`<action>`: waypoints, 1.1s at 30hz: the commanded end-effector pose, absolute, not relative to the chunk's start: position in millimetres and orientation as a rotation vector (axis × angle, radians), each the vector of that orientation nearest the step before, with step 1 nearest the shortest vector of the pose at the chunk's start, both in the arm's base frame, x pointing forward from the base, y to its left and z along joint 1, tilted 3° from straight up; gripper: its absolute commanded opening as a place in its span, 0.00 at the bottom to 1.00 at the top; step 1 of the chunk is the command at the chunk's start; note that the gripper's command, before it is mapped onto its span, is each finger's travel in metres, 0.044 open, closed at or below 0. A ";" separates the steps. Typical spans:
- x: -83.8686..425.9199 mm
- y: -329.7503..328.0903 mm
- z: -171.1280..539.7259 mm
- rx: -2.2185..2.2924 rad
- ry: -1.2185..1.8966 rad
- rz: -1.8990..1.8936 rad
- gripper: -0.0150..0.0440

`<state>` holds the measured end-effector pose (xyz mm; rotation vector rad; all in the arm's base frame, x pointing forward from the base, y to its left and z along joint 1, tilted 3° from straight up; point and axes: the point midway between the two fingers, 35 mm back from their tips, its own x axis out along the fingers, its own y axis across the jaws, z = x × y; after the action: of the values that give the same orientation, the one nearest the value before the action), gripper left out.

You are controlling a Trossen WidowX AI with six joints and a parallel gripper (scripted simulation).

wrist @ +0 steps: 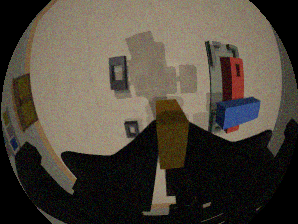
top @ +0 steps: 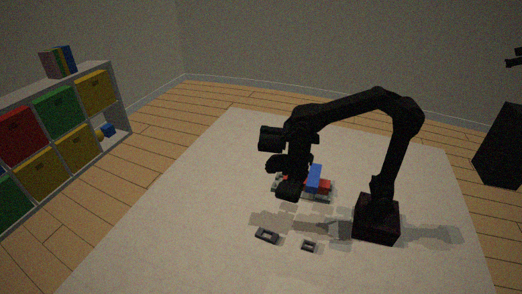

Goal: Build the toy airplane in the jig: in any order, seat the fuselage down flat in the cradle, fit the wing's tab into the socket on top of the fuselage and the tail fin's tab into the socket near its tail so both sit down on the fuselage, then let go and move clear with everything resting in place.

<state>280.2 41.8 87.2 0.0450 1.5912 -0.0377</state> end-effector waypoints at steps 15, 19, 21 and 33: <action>302.8 -6.6 75.5 0.025 1.599 -0.041 0.25; 305.6 -18.6 72.6 0.027 1.604 -0.052 0.25; 307.2 -24.1 71.4 0.026 1.605 -0.052 0.25; 316.4 -59.1 64.4 0.007 1.602 -0.032 0.25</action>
<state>313.7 -49.0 68.3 0.0173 1.5981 -0.0385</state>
